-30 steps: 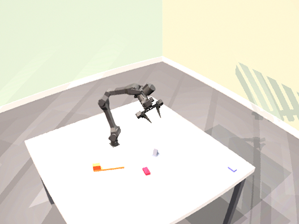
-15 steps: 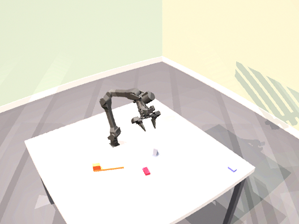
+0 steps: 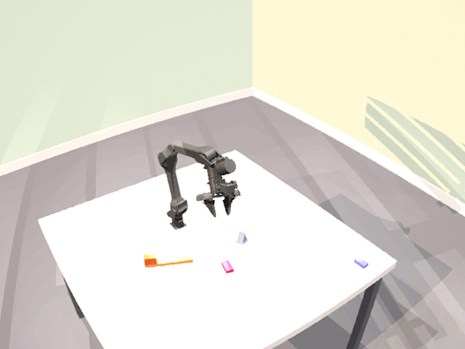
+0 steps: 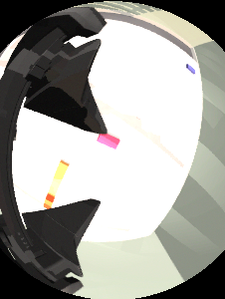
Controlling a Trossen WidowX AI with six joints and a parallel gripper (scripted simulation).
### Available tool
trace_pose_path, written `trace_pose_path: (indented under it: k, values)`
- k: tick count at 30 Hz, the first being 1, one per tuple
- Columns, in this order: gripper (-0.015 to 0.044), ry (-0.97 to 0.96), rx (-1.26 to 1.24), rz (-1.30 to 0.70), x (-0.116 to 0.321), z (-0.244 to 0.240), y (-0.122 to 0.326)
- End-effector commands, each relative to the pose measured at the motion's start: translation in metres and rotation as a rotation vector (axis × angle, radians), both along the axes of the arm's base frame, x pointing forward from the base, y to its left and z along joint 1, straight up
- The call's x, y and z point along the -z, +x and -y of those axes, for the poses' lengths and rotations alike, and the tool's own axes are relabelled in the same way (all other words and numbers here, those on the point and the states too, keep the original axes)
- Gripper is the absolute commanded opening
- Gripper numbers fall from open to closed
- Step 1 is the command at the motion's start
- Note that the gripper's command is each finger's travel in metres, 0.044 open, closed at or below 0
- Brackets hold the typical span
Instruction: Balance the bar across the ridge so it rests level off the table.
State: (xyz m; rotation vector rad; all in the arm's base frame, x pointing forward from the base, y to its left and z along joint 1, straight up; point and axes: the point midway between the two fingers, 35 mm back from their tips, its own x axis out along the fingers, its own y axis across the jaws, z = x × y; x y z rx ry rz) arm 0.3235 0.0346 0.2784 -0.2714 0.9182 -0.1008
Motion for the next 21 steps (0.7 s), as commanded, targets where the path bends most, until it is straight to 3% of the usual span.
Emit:
trace_pose_path:
  k: [1, 21]
  values:
    - [0.0315, -0.053, -0.043, -0.067, 0.011, 0.014, 0.000]
    - [0.0315, -0.240, -0.314, -0.385, 0.055, 0.092, -0.013]
